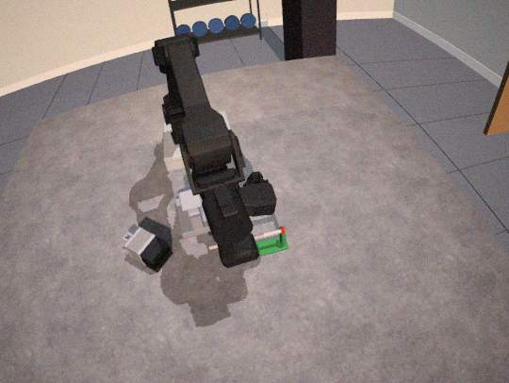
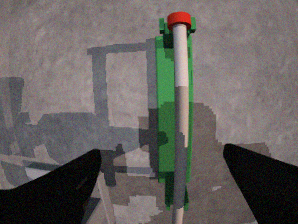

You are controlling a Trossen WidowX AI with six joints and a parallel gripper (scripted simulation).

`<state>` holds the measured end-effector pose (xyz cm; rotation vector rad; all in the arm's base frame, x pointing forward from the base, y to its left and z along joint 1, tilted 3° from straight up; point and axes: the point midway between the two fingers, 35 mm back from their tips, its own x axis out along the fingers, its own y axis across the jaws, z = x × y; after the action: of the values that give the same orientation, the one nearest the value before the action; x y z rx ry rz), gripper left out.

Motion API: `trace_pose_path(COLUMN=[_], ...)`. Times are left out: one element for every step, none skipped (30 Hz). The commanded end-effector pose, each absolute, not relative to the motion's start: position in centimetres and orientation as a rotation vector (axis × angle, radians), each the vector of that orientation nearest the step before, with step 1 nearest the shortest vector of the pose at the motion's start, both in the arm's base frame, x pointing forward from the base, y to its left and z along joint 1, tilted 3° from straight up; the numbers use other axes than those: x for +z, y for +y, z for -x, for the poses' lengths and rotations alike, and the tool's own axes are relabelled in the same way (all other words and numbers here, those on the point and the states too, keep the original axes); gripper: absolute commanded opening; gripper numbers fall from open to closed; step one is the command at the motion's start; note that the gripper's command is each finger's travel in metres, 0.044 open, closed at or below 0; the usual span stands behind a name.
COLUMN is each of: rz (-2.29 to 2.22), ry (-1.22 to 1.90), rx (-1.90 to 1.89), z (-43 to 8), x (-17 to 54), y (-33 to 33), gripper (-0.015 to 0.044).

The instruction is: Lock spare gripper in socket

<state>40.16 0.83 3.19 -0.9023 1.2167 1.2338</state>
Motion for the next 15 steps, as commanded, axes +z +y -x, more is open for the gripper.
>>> trace_pose_path(rz=[0.904, 0.902, 0.901, 0.899, 0.898, 0.896, 0.895, 0.893, 0.892, 0.890, 0.889, 0.888, 0.887, 0.885, 0.884], ry=[1.215, 1.217, 1.219, 1.221, 1.223, 1.225, 1.226, 1.229, 1.230, 1.232, 1.234, 1.236, 1.237, 1.239, 1.241], rx=[1.232, 1.234, 1.235, 1.237, 1.238, 1.240, 1.241, 1.243, 1.244, 1.245, 1.246, 1.248, 1.249, 1.250, 1.251], z=[-40.2, -40.2, -40.1, -40.1, -40.1, -40.0, -40.0, -40.0, -39.9, -39.9, -39.9, -39.8, -39.8, -39.8, -39.8], x=[4.2, 4.4, 4.5, 4.7, 4.8, 5.0, 5.1, 5.3, 5.4, 5.6, 5.8, 5.9, 6.1, 6.3, 6.4], y=[0.8, 0.8, 0.8, 0.8, 0.8, 0.8, 0.8, 0.8, 0.8, 0.8, 0.8, 0.7, 0.7, 0.7, 0.7], gripper=[0.0440, 0.0440, 0.0440, 0.0440, 0.0440, 0.0440, 0.0440, 0.0440, 0.0440, 0.0440, 0.0440, 0.0440, 0.0440, 0.0440, 0.0440])
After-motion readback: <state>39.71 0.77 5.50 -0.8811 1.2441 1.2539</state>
